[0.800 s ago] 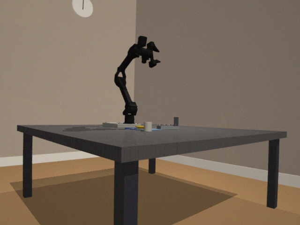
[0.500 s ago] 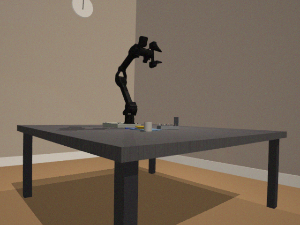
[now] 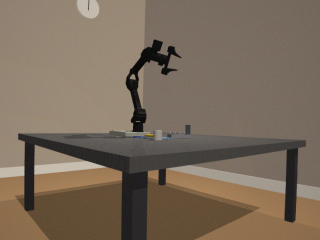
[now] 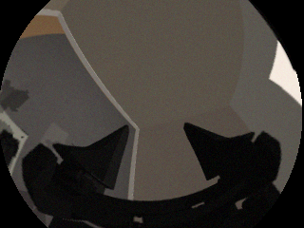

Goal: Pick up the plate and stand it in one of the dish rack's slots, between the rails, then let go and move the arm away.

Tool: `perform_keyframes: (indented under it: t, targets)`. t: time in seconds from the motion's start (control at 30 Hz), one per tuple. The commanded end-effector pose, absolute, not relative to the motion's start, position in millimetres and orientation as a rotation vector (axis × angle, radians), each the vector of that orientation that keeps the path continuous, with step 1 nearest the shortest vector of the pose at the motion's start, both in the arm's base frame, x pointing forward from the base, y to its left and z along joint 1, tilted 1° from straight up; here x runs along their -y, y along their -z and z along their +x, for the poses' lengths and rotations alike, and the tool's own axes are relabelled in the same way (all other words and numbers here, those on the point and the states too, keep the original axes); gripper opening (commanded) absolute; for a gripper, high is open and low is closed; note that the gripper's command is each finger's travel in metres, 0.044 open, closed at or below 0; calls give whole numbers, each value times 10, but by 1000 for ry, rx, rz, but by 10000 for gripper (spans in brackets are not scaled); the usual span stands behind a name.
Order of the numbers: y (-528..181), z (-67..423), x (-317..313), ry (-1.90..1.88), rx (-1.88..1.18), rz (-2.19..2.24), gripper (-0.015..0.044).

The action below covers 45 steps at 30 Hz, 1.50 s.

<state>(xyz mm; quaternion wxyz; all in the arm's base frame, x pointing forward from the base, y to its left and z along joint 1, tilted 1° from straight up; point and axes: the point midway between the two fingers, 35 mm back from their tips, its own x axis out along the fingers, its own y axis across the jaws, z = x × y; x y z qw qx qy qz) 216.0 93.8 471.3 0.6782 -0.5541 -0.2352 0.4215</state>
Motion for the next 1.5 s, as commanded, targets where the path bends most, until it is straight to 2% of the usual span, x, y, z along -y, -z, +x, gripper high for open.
perform_keyframes:
  t: [0.0,0.73,1.47]
  targets:
    - [-4592,2344,-822,-934,400,-1179,400]
    - [-3835,2983,-46,-751,-265,-787,400]
    - [-2981,3093,823,-437,-850,-366,400]
